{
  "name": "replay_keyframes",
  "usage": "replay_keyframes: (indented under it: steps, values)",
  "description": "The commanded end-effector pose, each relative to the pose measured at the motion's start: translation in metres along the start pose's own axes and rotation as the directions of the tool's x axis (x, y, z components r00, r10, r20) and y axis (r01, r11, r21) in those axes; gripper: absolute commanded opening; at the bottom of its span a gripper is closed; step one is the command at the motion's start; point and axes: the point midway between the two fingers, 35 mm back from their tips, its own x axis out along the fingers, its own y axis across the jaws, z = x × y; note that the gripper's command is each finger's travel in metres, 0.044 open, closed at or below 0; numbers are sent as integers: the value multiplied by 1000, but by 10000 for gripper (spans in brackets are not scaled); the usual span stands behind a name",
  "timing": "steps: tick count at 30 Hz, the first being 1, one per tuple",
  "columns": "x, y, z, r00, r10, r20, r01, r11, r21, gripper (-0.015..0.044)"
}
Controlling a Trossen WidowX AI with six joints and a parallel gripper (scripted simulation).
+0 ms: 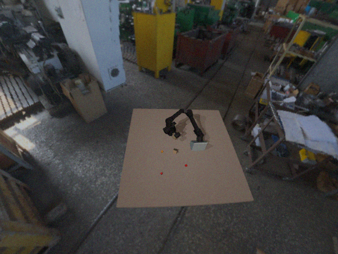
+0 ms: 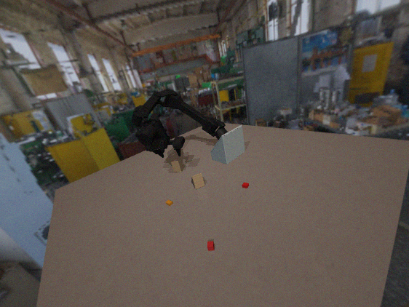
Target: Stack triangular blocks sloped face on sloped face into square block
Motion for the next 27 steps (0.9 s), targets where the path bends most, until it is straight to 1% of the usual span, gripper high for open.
replay_keyframes:
  steps: [1,27]
  values:
    - [6,-2,-1,1000,-5,-6,5,1000,6,440]
    - [49,-4,-1,999,-2,-36,1,1000,-12,440]
